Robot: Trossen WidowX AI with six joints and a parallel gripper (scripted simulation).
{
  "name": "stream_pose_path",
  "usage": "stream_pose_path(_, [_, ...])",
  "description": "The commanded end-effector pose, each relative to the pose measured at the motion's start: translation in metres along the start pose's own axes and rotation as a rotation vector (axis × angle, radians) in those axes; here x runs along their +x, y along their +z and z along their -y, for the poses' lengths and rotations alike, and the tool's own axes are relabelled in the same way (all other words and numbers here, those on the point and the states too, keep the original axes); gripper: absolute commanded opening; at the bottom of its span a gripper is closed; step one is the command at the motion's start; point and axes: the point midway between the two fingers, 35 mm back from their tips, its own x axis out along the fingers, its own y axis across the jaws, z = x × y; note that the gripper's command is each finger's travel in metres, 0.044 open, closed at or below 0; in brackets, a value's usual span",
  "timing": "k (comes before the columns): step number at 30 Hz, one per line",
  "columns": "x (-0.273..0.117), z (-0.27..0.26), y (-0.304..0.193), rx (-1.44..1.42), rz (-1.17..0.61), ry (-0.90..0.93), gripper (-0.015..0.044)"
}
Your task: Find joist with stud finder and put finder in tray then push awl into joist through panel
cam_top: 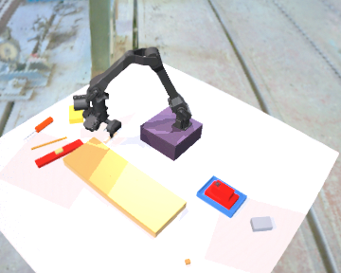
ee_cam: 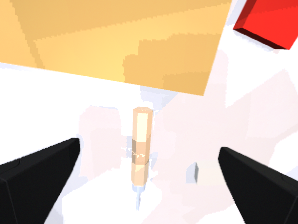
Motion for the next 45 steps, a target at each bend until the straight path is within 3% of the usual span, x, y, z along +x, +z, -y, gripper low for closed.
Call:
stream_pose_path(1, [0.002,0.002,-0.003,-0.008,-0.010,0.004,0.0440])
stream_pose_path(18, [0.004,-0.007,-0.011,-0.008,-0.011,0.005,0.0440])
stream_pose_path(45, [0.047,-0.007,-0.008,-0.008,-0.011,0.005,0.0440])
